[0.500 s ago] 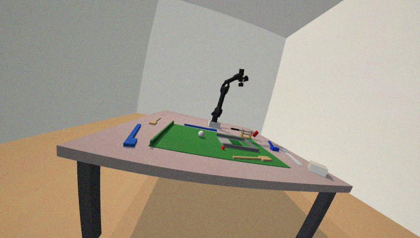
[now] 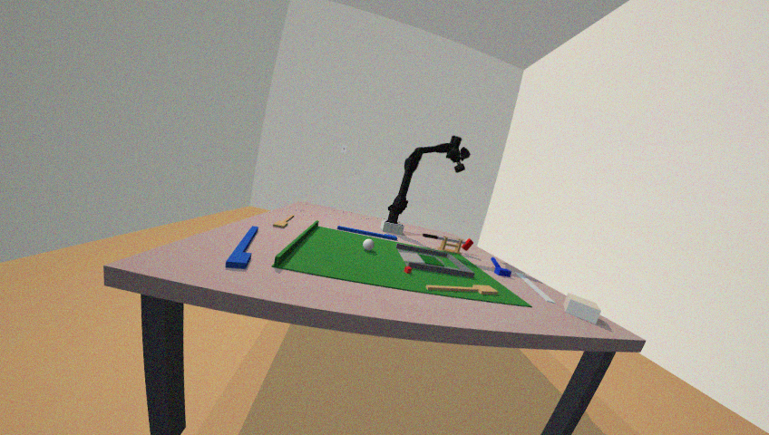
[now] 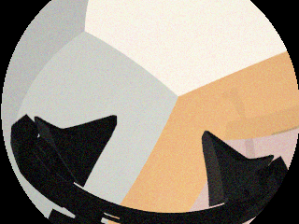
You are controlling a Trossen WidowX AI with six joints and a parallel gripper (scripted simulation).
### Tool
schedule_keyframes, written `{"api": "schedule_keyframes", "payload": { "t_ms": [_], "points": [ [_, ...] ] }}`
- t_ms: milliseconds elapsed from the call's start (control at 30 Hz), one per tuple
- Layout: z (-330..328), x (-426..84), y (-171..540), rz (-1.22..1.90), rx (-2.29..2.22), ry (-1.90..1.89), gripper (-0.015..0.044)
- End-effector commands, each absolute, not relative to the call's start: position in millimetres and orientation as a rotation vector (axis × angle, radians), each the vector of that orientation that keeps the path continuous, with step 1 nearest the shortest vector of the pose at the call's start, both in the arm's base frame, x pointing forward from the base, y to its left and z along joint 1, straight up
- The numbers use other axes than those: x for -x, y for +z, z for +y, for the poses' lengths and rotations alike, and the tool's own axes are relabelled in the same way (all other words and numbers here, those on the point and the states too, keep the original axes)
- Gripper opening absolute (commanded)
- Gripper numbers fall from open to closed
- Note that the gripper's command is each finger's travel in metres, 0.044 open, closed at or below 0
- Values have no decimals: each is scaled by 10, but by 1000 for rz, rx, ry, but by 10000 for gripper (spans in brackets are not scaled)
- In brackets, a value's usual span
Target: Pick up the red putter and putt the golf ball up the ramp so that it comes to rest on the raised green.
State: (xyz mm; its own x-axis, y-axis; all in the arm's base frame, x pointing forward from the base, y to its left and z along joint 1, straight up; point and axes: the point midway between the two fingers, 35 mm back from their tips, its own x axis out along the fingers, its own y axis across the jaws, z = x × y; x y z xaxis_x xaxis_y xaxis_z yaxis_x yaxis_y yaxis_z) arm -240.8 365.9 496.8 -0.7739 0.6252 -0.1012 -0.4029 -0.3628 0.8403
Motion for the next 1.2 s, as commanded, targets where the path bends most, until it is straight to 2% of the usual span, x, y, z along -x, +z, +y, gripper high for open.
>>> {"api": "schedule_keyframes", "payload": {
  "t_ms": [0,300,567,900,1167],
  "points": [
    [3989,1921,4588,1065,-210,2052,440],
    [4383,669,3636,800,104,1816,440],
    [4222,-468,2778,695,427,1626,440],
    [3373,-1613,1752,721,825,1468,440],
    [2331,-2049,1033,841,1083,1460,440]
  ]
}}
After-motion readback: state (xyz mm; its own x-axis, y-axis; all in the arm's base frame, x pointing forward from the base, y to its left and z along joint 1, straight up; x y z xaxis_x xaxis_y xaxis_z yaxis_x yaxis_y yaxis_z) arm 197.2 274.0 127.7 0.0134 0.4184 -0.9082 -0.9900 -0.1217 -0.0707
